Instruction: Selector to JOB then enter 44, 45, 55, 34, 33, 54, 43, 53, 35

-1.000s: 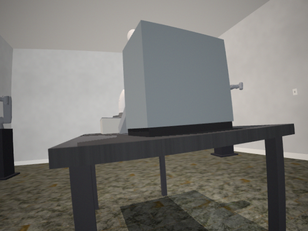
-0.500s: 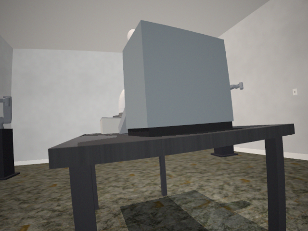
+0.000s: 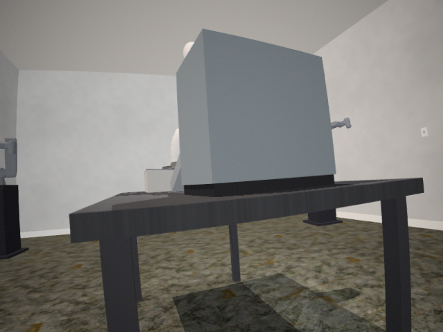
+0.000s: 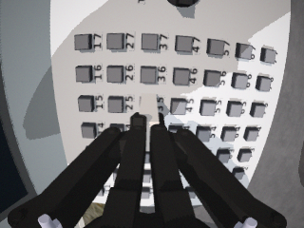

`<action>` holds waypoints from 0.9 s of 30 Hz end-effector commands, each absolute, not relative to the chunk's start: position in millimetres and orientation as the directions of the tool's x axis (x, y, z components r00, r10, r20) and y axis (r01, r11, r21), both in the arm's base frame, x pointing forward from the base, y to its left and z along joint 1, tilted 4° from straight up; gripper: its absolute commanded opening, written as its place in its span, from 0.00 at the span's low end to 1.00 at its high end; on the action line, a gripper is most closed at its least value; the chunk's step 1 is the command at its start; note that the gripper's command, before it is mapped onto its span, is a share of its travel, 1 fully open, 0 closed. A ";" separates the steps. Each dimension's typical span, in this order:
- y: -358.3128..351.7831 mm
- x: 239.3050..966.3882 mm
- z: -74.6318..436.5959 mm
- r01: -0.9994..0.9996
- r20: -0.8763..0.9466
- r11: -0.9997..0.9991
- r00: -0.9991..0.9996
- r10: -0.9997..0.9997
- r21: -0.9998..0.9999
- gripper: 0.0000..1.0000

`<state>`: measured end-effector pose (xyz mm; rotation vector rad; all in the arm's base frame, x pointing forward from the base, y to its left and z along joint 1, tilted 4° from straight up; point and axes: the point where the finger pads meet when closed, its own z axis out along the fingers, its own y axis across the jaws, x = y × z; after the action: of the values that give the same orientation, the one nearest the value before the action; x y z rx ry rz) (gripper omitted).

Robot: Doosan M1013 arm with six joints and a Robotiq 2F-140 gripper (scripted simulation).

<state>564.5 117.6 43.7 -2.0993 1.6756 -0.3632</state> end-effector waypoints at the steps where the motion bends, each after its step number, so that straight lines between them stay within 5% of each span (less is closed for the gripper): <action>1: 118.3 566.6 42.5 -0.858 -0.062 -0.175 0.232 -0.971 -0.483 0.00; 27: 113.4 553.0 68.4 -0.858 -0.062 -0.175 0.233 -0.971 -0.483 0.00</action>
<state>555.1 115.4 60.6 -2.0923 1.6905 -0.3526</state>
